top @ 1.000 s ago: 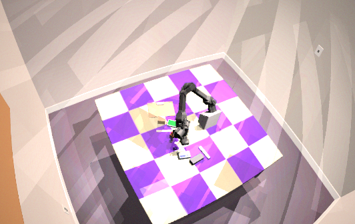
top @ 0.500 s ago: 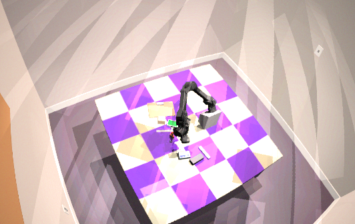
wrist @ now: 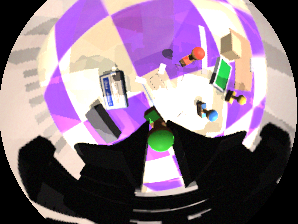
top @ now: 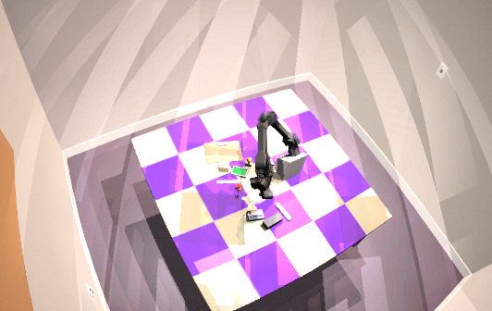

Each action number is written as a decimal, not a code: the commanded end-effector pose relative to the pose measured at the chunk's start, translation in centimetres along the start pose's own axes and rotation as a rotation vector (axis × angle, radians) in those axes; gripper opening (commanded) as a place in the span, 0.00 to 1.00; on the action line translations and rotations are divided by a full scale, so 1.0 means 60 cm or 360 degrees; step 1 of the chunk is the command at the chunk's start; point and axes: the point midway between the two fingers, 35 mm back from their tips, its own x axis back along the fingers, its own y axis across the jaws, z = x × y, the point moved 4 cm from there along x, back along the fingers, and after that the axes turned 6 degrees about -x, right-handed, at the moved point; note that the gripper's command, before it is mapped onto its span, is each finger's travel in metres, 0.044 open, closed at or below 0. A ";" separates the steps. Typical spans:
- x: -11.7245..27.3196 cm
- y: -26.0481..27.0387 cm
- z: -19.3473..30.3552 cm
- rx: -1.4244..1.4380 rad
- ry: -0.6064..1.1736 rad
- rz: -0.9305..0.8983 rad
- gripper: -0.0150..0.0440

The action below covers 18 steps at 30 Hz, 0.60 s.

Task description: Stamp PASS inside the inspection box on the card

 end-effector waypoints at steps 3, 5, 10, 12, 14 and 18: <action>-0.001 -0.007 0.069 -0.0006 0.0011 0.0003 0.25; -0.002 -0.011 0.090 -0.0007 0.0011 0.0006 0.25; -0.005 -0.023 0.133 -0.0011 0.0009 0.0015 0.25; -0.005 -0.024 0.134 -0.0011 0.0009 0.0015 0.25; -0.005 -0.024 0.134 -0.0011 0.0009 0.0015 0.25; -0.009 -0.023 0.134 -0.0011 0.0009 0.0015 0.25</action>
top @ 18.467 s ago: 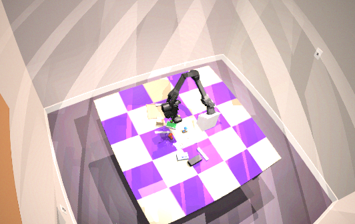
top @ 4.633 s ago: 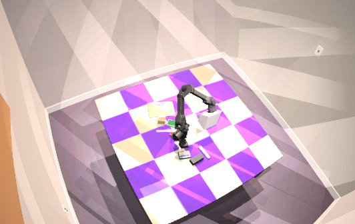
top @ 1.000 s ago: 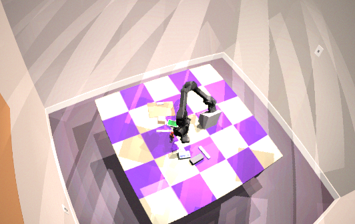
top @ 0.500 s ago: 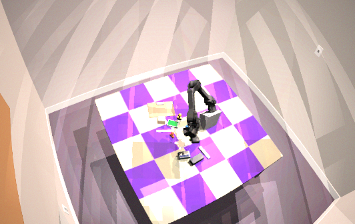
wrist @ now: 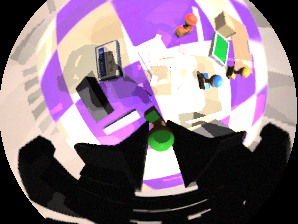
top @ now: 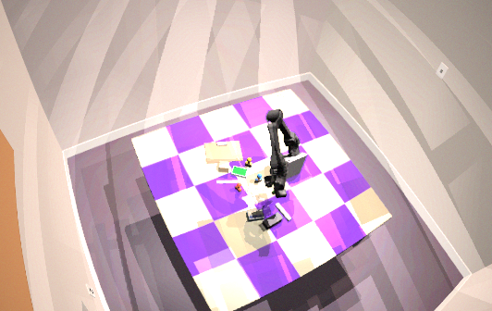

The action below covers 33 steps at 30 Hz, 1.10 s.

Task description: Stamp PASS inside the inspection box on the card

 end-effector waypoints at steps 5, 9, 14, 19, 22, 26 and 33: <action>-0.019 -0.002 0.005 -0.0005 0.0008 0.0005 0.25; -0.030 -0.002 0.005 -0.0005 0.0008 0.0005 0.25; -0.044 -0.001 0.005 -0.0005 0.0008 0.0004 0.25; -0.057 -0.001 0.005 -0.0005 0.0007 0.0005 0.25; -0.066 -0.001 0.005 -0.0005 0.0007 0.0005 0.25; -0.077 -0.002 0.005 -0.0005 0.0007 0.0005 0.25; -0.096 -0.003 0.006 -0.0005 0.0006 0.0007 0.25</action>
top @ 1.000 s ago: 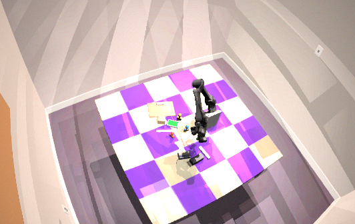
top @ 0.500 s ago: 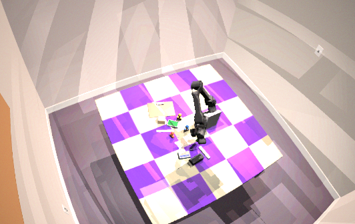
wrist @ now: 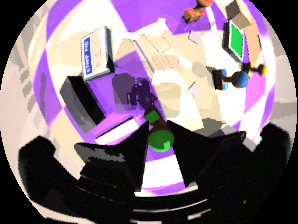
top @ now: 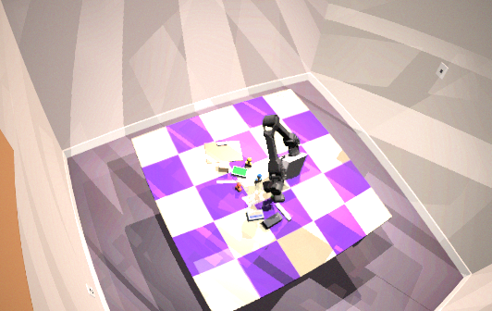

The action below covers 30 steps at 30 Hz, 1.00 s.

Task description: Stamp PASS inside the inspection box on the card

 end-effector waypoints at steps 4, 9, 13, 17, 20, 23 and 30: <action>-0.023 -0.007 0.004 0.0017 -0.0003 0.0017 0.25; -0.032 -0.008 0.004 0.0017 -0.0004 0.0018 0.25; -0.032 -0.008 0.004 0.0017 -0.0004 0.0018 0.25; -0.028 -0.004 0.002 0.0002 0.0001 0.0008 0.43; -0.028 -0.004 0.002 0.0002 0.0001 0.0008 0.57; -0.028 -0.004 0.002 0.0002 0.0001 0.0008 0.69; 0.067 0.006 -0.002 0.0012 0.0003 0.0004 0.69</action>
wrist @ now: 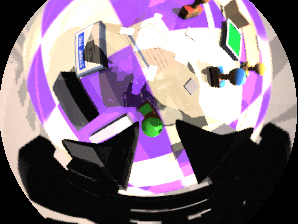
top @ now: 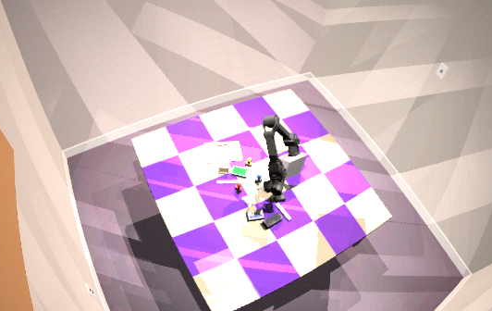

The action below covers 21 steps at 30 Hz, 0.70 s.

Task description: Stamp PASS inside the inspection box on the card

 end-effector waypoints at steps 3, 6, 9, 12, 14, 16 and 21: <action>0.151 0.004 -0.002 -0.0013 -0.0020 -0.0047 0.69; 0.171 -0.001 0.000 -0.0013 -0.0021 -0.0044 0.69; 0.171 -0.001 0.000 -0.0013 -0.0021 -0.0044 0.69; 0.171 -0.001 0.000 -0.0013 -0.0021 -0.0044 0.69; 0.171 -0.001 0.000 -0.0013 -0.0021 -0.0044 0.69; 0.171 -0.001 0.000 -0.0013 -0.0021 -0.0044 0.69; 0.171 -0.001 0.000 -0.0013 -0.0021 -0.0044 0.69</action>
